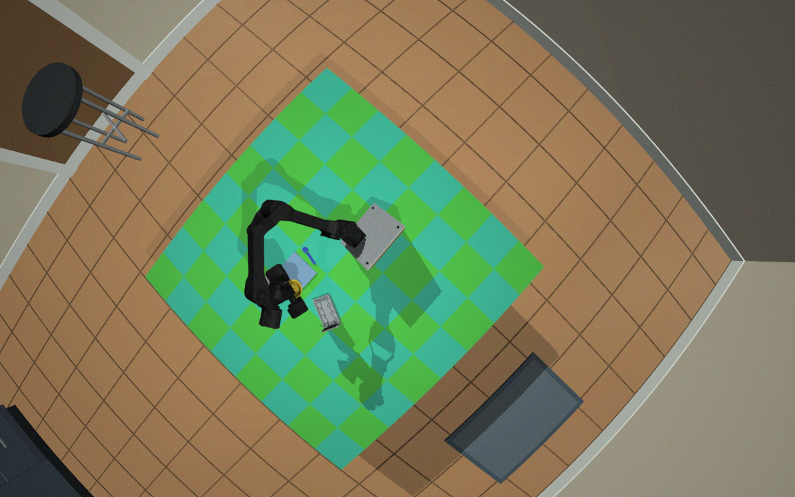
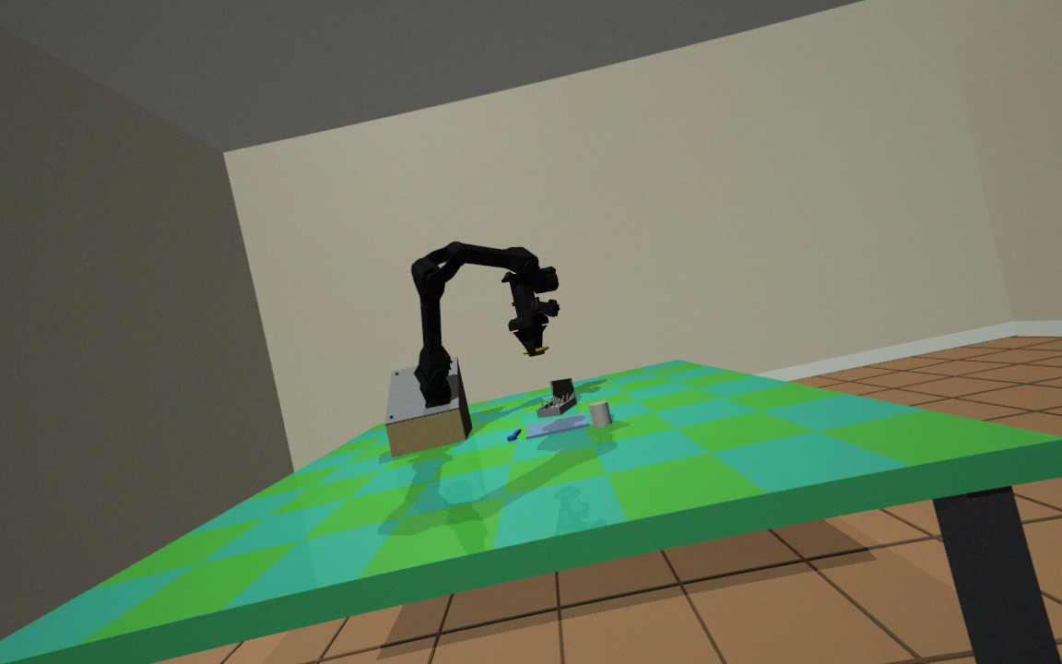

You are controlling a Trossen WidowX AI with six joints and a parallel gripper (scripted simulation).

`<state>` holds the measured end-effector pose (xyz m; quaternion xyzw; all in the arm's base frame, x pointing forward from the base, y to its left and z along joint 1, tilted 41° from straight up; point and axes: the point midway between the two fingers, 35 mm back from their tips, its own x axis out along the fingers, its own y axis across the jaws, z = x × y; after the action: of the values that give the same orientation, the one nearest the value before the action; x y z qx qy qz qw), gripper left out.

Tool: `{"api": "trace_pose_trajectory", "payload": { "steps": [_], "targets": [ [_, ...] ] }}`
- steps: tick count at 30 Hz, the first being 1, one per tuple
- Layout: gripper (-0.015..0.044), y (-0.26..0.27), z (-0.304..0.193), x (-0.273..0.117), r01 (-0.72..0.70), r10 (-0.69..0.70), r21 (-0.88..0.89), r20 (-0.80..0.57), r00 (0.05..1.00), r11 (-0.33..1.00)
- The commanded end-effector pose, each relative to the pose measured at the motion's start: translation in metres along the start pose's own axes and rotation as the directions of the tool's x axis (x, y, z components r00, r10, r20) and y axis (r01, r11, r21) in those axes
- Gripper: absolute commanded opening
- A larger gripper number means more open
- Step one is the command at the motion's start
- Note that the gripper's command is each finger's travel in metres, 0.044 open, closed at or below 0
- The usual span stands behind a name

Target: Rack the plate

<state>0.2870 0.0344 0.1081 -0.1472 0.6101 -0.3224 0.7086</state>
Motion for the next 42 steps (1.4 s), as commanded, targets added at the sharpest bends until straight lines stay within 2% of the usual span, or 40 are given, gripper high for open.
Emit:
{"api": "trace_pose_trajectory", "payload": {
  "steps": [1, 4, 9, 17, 30, 42],
  "targets": [
    [0.0000, 0.025, -0.020, 0.002, 0.007, -0.006, 0.114, -0.008, 1.000, 0.993],
    [0.0000, 0.038, -0.033, 0.003, 0.011, -0.010, 0.189, -0.007, 1.000, 0.982],
    [0.0000, 0.039, -0.034, 0.003, 0.012, -0.011, 0.195, -0.007, 1.000, 0.981],
    [0.0000, 0.044, -0.039, 0.023, -0.050, 0.059, 0.080, -0.107, 0.993, 0.996],
    [0.0000, 0.054, -0.047, 0.058, -0.263, 0.225, -0.119, -0.265, 0.938, 0.957],
    [0.0000, 0.062, -0.051, 0.084, -0.495, 0.397, -0.260, -0.351, 0.848, 0.829]
  ]
}}
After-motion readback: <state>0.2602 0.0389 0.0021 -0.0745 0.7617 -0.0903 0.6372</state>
